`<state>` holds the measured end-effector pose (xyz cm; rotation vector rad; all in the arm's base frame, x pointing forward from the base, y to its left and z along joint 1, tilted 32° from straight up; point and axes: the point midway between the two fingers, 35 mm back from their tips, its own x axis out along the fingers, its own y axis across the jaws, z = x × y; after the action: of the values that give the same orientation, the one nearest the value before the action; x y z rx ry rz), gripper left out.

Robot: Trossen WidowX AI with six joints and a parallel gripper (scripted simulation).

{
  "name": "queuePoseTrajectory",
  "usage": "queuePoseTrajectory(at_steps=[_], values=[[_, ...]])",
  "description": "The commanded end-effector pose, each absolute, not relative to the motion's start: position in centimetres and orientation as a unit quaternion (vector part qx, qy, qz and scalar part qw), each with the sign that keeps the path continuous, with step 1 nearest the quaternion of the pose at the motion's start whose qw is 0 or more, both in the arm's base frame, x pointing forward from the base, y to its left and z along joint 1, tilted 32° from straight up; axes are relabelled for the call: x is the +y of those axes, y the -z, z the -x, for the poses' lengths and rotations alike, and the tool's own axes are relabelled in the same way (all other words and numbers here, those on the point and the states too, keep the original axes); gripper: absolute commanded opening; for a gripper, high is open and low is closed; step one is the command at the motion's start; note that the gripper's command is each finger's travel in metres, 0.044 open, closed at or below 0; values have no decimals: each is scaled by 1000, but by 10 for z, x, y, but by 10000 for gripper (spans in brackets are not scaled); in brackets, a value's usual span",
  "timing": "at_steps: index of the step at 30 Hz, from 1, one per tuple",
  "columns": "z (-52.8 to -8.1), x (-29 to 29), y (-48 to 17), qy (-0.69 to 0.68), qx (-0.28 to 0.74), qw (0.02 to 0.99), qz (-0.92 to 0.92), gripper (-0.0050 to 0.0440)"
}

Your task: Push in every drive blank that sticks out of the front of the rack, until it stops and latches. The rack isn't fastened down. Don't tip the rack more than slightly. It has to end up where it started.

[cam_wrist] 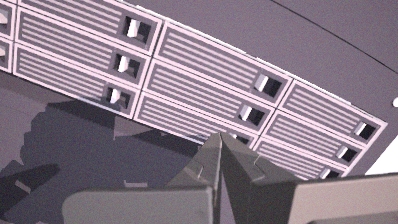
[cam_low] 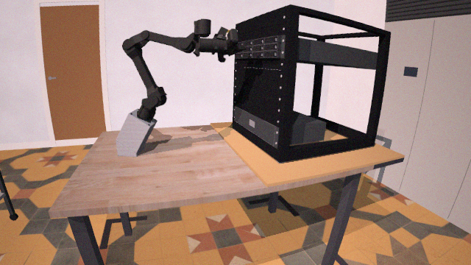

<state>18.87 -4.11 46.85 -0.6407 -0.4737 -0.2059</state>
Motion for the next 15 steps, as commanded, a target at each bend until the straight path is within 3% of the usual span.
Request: queuePoseTrajectory(at_steps=[1, 15], values=[[-183, -39, -469, 77, -245, 934, 249, -50], [-178, -39, -467, 21, -257, 966, 36, -50]])
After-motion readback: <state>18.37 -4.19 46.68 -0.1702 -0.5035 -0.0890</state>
